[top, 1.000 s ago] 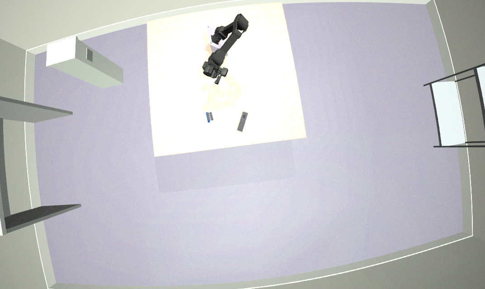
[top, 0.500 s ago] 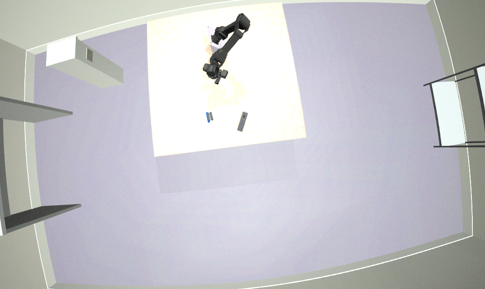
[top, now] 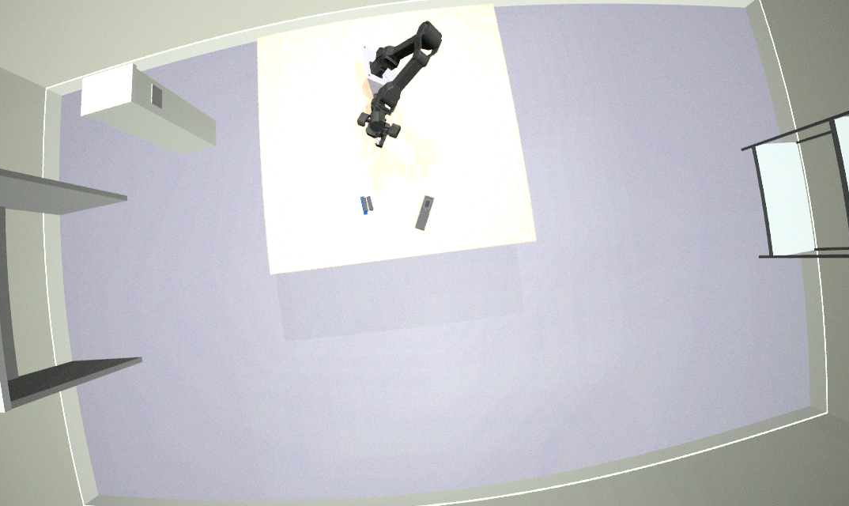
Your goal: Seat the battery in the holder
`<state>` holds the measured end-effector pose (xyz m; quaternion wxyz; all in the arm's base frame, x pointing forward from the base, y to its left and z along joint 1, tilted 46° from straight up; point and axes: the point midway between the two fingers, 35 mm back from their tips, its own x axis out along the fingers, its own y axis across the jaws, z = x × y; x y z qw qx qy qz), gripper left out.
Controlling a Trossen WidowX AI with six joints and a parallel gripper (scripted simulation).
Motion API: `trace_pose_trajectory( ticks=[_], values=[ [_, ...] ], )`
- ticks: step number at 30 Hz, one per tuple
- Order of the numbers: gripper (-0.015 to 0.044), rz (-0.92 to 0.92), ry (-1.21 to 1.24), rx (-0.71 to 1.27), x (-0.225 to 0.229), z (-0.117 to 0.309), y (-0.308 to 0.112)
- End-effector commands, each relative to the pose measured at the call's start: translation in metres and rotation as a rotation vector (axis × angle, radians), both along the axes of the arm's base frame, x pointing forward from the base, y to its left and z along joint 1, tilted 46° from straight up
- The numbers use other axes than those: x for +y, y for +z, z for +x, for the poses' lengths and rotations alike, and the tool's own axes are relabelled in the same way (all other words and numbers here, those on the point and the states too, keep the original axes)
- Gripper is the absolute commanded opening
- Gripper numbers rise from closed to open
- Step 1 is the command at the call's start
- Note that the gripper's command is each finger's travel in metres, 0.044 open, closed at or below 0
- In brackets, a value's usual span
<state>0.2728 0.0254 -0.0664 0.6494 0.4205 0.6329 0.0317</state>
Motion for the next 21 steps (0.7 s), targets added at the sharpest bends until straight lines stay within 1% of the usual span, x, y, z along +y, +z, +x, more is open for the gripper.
trace_pose_trajectory(
  ticks=[1,21],
  values=[
    [0.0064,-0.017,-0.017,-0.011,0.0015,-0.0011,-0.0014],
    [0.0064,-0.093,-0.090,-0.083,0.0103,-0.0060,-0.0085]
  ],
)
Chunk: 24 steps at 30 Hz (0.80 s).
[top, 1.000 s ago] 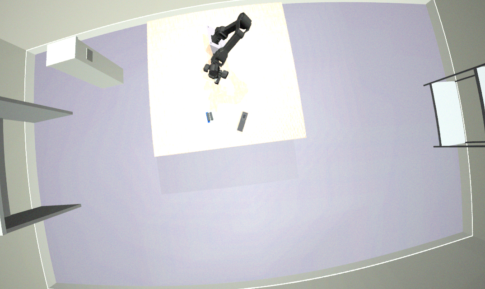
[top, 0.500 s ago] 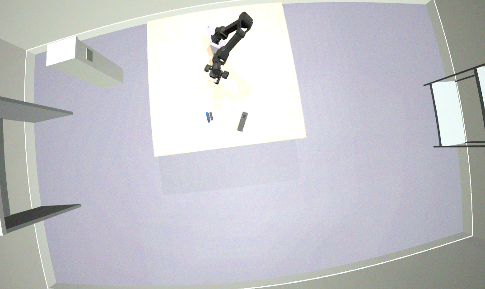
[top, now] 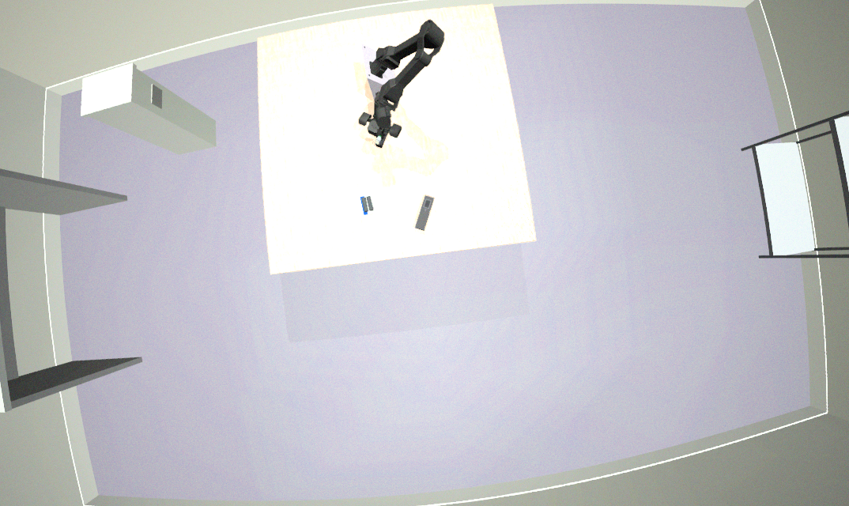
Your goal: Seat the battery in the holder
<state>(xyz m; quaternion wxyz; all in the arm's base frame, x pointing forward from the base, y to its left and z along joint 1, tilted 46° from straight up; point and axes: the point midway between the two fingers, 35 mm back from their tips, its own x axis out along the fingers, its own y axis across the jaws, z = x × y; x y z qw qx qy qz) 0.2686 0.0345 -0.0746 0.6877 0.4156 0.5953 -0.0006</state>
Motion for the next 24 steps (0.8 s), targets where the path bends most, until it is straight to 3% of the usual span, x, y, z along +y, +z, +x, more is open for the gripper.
trace_pose_trajectory(
  ticks=[1,24],
  values=[
    [0.0064,-0.019,-0.025,-0.016,0.0015,-0.0020,-0.0005],
    [0.0064,-0.071,-0.098,-0.073,0.0100,-0.0096,0.0013]
  ],
)
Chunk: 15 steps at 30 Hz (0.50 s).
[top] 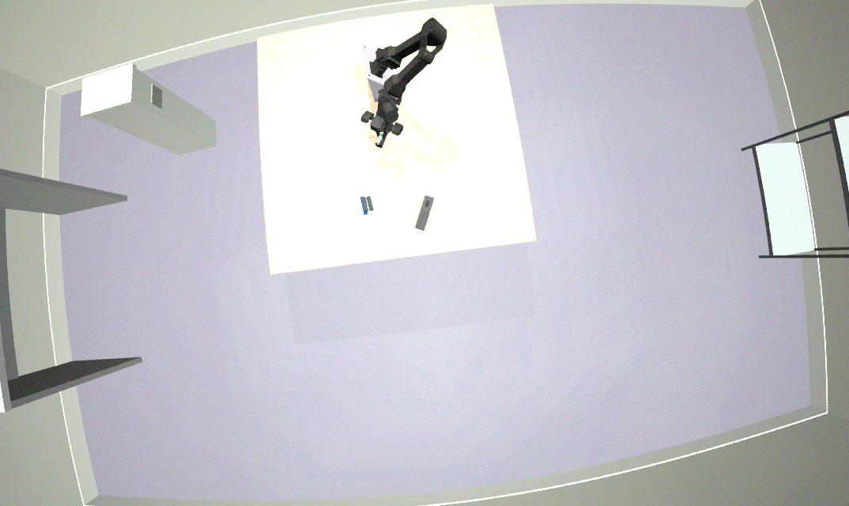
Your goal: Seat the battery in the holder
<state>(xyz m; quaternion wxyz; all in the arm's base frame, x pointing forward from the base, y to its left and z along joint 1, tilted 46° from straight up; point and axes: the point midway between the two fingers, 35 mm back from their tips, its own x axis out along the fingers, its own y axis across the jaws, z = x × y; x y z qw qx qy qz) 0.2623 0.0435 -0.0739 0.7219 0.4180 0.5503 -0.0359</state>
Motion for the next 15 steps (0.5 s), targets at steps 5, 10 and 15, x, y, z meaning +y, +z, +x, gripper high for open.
trace_pose_trajectory(
  ticks=[5,10,15],
  values=[
    [0.0064,-0.004,-0.009,0.000,0.003,-0.008,0.001],
    [0.0064,-0.004,-0.009,0.001,0.005,-0.012,0.003],
    [0.0064,-0.005,-0.009,0.002,0.007,-0.015,0.004]
  ],
)
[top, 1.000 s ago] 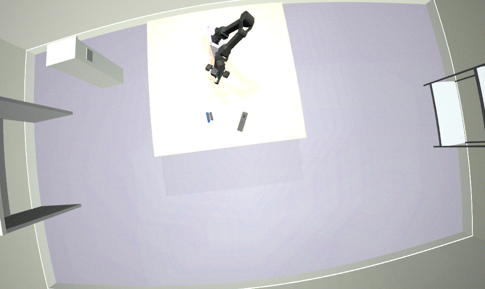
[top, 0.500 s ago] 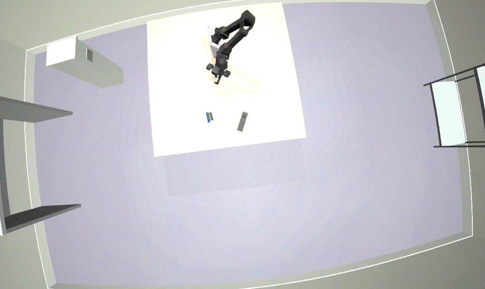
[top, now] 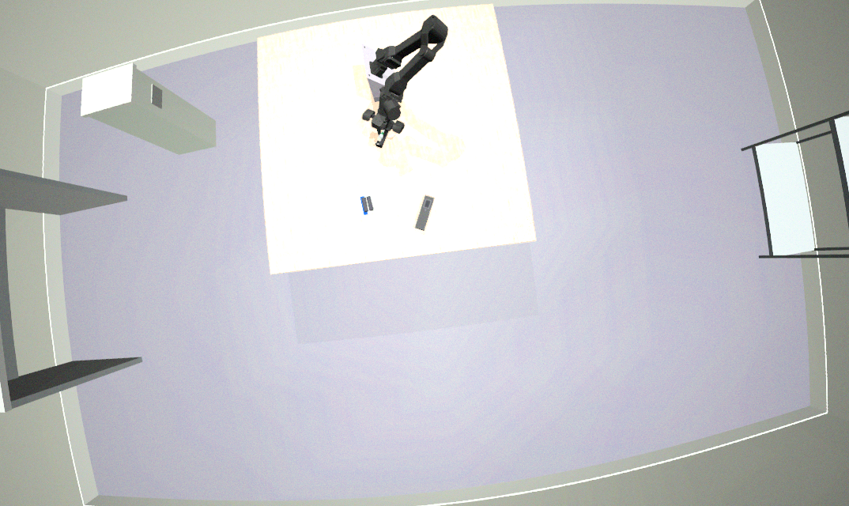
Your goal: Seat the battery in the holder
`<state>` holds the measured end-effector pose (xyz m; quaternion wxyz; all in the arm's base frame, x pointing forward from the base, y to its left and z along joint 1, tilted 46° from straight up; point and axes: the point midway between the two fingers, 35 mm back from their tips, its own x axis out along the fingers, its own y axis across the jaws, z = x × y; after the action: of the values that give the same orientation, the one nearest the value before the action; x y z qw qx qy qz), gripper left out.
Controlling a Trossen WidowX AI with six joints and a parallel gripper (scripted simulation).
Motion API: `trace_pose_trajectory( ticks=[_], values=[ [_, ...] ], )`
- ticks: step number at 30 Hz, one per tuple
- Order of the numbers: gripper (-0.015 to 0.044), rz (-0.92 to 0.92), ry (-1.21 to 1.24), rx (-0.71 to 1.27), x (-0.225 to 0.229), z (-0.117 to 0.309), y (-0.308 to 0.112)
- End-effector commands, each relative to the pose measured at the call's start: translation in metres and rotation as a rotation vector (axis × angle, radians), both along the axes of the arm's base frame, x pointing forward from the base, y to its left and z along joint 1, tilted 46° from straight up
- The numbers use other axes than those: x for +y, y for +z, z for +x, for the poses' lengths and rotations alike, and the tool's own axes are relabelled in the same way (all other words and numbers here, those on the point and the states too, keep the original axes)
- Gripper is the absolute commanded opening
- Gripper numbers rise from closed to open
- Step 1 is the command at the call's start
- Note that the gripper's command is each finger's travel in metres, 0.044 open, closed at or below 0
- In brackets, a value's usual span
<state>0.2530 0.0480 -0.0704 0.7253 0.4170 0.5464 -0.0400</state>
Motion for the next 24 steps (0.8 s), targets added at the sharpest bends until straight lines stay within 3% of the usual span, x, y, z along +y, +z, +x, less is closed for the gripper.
trace_pose_trajectory(
  ticks=[1,24],
  values=[
    [0.0064,0.004,-0.002,0.009,0.0024,-0.0066,0.0007],
    [0.0064,0.005,0.008,0.026,0.0037,-0.0112,0.0019]
  ],
)
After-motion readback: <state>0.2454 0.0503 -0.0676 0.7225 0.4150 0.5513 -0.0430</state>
